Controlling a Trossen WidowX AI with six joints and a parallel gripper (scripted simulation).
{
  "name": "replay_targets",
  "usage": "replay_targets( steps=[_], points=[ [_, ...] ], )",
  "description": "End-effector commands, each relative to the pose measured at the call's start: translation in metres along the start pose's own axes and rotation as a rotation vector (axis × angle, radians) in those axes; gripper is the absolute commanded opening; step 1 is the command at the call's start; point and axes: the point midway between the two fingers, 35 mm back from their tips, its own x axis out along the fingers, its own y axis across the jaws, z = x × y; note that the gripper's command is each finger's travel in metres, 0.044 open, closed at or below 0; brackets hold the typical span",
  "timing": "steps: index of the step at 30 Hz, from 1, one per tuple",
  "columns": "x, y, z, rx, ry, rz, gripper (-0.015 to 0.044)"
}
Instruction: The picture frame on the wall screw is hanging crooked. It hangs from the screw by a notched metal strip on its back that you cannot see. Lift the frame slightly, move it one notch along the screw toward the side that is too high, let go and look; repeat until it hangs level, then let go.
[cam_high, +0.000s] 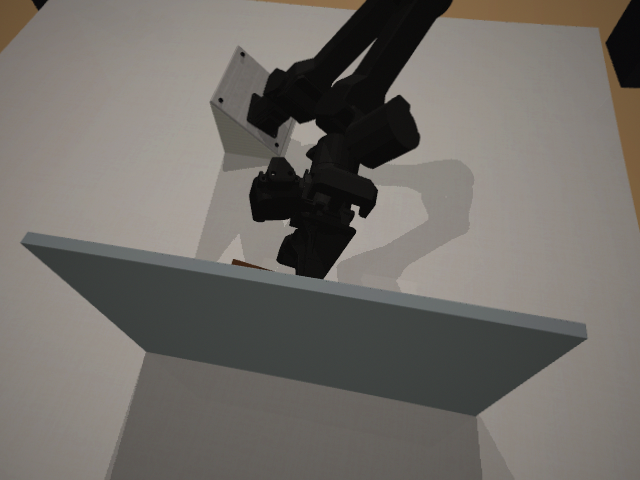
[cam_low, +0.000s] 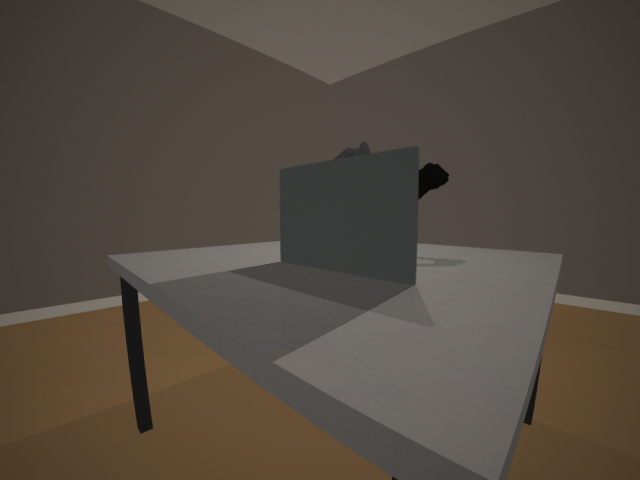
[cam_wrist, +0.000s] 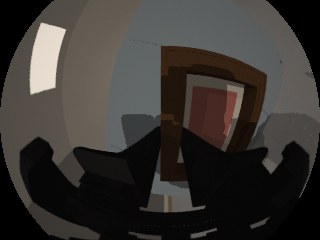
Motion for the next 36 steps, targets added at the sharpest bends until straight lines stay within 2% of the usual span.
replay_targets(
  steps=[1,36],
  points=[
    [-0.0002,0.0047,-0.0008,0.002,0.0,0.016,0.0],
    [-0.0002,0.0031,0.0017,0.002,0.0,0.016,0.0]
  ],
)
